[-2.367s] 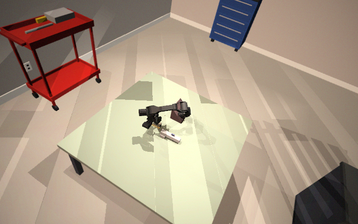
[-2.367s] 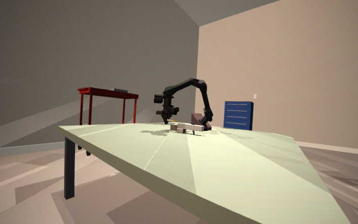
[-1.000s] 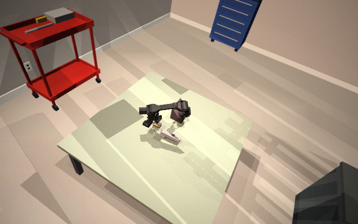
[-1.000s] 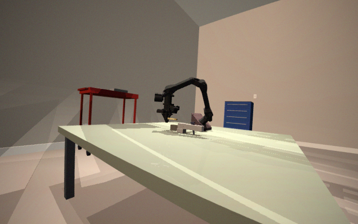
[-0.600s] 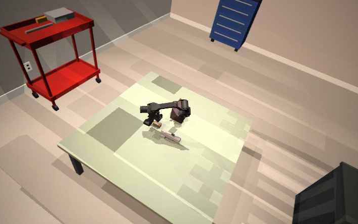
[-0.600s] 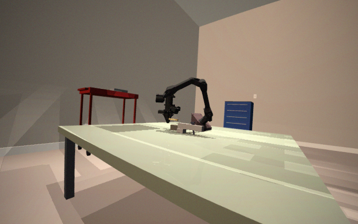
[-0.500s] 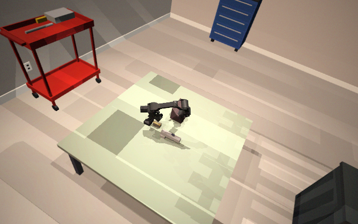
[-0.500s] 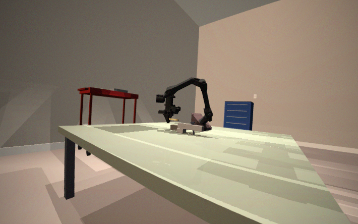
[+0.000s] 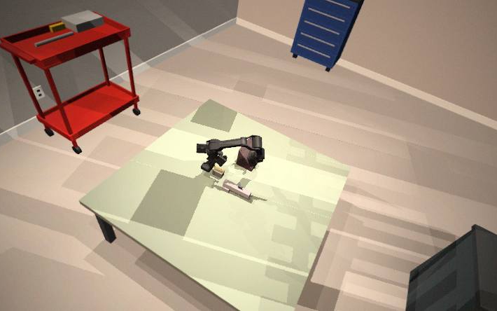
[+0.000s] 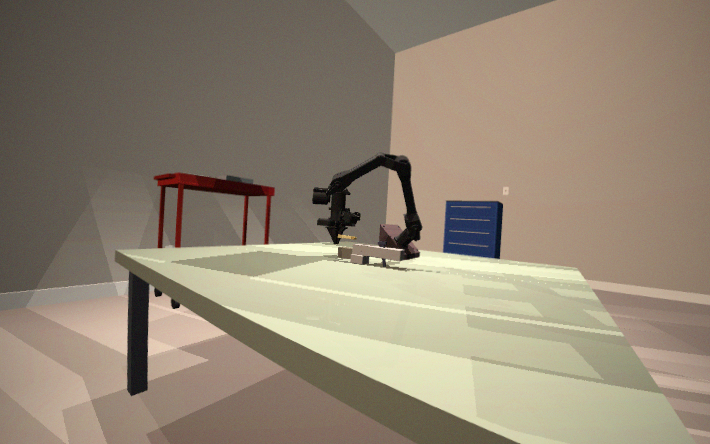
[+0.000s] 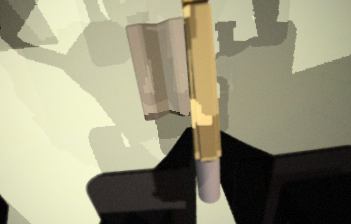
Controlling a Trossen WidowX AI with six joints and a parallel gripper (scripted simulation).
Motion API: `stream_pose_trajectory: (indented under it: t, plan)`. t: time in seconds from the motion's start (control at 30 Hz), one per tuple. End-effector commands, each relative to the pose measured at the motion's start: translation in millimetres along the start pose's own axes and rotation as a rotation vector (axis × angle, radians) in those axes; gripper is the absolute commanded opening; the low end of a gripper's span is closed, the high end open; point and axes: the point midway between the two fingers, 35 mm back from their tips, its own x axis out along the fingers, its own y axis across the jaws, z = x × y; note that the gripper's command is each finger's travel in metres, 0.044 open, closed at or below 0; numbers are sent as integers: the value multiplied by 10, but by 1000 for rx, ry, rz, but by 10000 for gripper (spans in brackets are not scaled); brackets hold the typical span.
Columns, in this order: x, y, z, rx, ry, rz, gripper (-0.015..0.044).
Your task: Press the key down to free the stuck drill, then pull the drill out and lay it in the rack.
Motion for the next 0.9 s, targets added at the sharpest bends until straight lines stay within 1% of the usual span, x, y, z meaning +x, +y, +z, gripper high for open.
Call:
stream_pose_trajectory:
  t: [0.0, 0.37, 0.5, 0.87]
  plan:
    - [-20, 82, -21, -4, 6, -2, 0]
    - [-53, 237, -60, -3, 6, -1, 0]
    - [55, 216, -58, -3, 6, -1, 0]
    - [199, 215, -55, -3, 5, -2, 0]
